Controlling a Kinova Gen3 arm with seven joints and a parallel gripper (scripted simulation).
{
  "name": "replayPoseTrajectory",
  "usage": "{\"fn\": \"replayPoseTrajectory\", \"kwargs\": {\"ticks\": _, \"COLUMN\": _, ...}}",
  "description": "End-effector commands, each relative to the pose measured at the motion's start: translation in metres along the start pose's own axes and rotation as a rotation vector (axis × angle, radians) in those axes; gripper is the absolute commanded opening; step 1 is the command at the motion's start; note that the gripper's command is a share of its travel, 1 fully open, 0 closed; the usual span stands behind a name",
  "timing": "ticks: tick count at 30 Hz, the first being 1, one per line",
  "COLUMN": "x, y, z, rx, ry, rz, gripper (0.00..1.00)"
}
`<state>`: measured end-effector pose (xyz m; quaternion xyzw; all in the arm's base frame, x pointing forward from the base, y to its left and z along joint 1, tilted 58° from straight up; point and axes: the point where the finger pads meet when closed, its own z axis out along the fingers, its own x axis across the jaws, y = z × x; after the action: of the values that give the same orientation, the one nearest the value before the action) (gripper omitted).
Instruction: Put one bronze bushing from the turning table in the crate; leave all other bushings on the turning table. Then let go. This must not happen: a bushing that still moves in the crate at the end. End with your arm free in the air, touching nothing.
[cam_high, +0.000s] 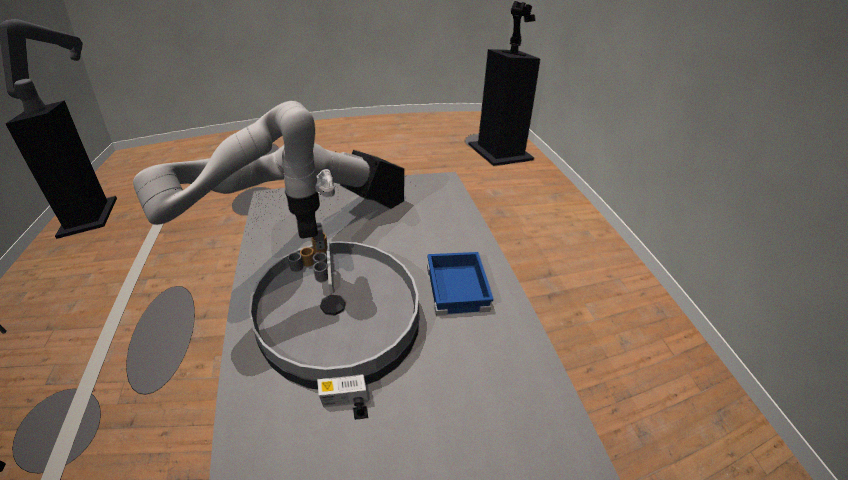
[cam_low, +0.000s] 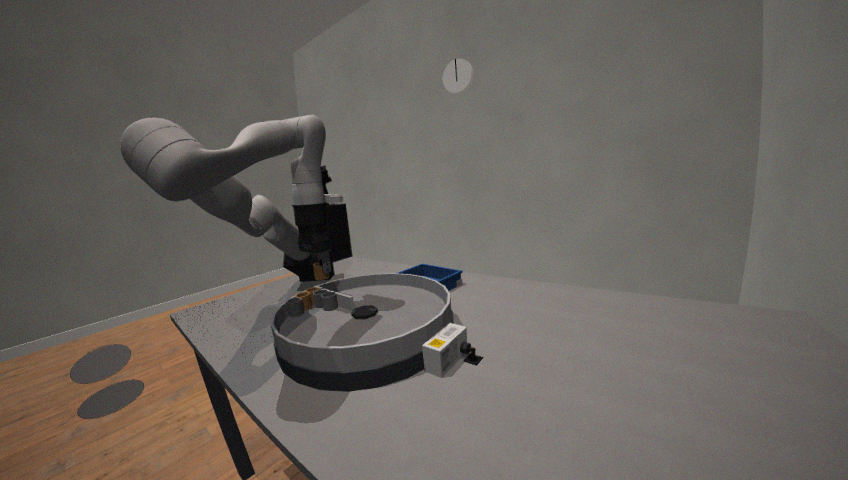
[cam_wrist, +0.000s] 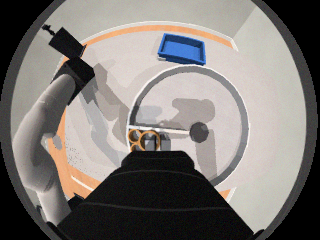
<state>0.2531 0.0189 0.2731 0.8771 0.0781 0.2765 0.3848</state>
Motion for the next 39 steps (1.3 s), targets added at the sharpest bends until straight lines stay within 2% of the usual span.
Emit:
{"fn": "replayPoseTrajectory", "kwargs": {"ticks": 1, "x": 0.004, "y": -0.01, "z": -0.01, "rx": 0.004, "ry": 0.041, "rz": -0.032, "gripper": 0.0}}
{"fn": "replayPoseTrajectory", "kwargs": {"ticks": 6, "x": 0.004, "y": -0.01, "z": -0.01, "rx": 0.004, "ry": 0.041, "rz": -0.032, "gripper": 0.0}}
{"fn": "replayPoseTrajectory", "kwargs": {"ticks": 7, "x": 0.005, "y": -0.016, "z": -0.006, "rx": -0.002, "ry": 0.026, "rz": -0.018, "gripper": 0.0}}
{"fn": "replayPoseTrajectory", "kwargs": {"ticks": 11, "x": 0.012, "y": -0.059, "z": -0.007, "rx": -0.002, "ry": 0.027, "rz": -0.018, "gripper": 0.0}}
{"fn": "replayPoseTrajectory", "kwargs": {"ticks": 23, "x": 0.012, "y": -0.059, "z": -0.007, "rx": -0.002, "ry": 0.027, "rz": -0.018, "gripper": 0.0}}
{"fn": "replayPoseTrajectory", "kwargs": {"ticks": 28, "x": 0.023, "y": -0.109, "z": -0.006, "rx": -0.005, "ry": 0.025, "rz": -0.012, "gripper": 0.0}}
{"fn": "replayPoseTrajectory", "kwargs": {"ticks": 39, "x": 0.023, "y": -0.109, "z": -0.006, "rx": -0.005, "ry": 0.025, "rz": -0.012, "gripper": 0.0}}
